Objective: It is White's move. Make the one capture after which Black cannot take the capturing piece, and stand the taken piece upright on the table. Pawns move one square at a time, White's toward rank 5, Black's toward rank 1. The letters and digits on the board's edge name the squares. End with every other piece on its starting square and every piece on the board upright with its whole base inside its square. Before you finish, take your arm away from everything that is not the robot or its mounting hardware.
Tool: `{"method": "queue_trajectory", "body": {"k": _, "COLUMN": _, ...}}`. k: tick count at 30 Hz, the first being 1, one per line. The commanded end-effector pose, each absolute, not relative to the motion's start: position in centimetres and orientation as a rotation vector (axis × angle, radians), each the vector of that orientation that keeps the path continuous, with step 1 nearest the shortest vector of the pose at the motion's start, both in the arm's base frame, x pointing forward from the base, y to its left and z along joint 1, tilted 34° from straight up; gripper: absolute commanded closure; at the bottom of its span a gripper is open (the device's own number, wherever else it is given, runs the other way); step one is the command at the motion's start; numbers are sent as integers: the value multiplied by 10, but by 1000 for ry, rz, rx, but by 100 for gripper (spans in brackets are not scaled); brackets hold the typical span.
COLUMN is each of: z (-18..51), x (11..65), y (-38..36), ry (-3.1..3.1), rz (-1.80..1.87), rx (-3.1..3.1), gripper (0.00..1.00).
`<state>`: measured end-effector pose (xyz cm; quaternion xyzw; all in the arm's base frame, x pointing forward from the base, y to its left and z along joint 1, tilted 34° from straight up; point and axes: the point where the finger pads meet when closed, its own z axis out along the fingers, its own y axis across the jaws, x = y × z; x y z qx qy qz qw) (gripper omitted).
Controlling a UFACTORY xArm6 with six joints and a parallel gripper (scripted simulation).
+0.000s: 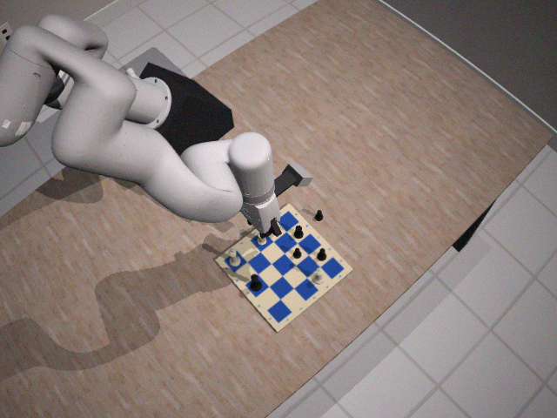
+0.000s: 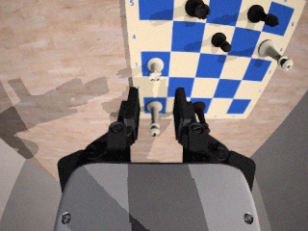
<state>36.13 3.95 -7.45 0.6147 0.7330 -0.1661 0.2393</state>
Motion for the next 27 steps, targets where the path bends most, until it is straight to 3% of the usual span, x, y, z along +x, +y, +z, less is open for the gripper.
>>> {"method": "queue_trajectory", "body": {"k": 1, "z": -56, "x": 359, "y": 50, "ry": 2006, "rz": -460, "rx": 1684, "gripper": 63}}
{"method": "queue_trajectory", "body": {"k": 7, "z": -52, "x": 358, "y": 53, "ry": 2006, "rz": -460, "rx": 1684, "gripper": 63}}
{"method": "queue_trajectory", "body": {"k": 8, "z": -52, "x": 358, "y": 53, "ry": 2006, "rz": -460, "rx": 1684, "gripper": 0}}
{"method": "queue_trajectory", "body": {"k": 27, "z": -52, "x": 358, "y": 53, "ry": 2006, "rz": -460, "rx": 1684, "gripper": 0}}
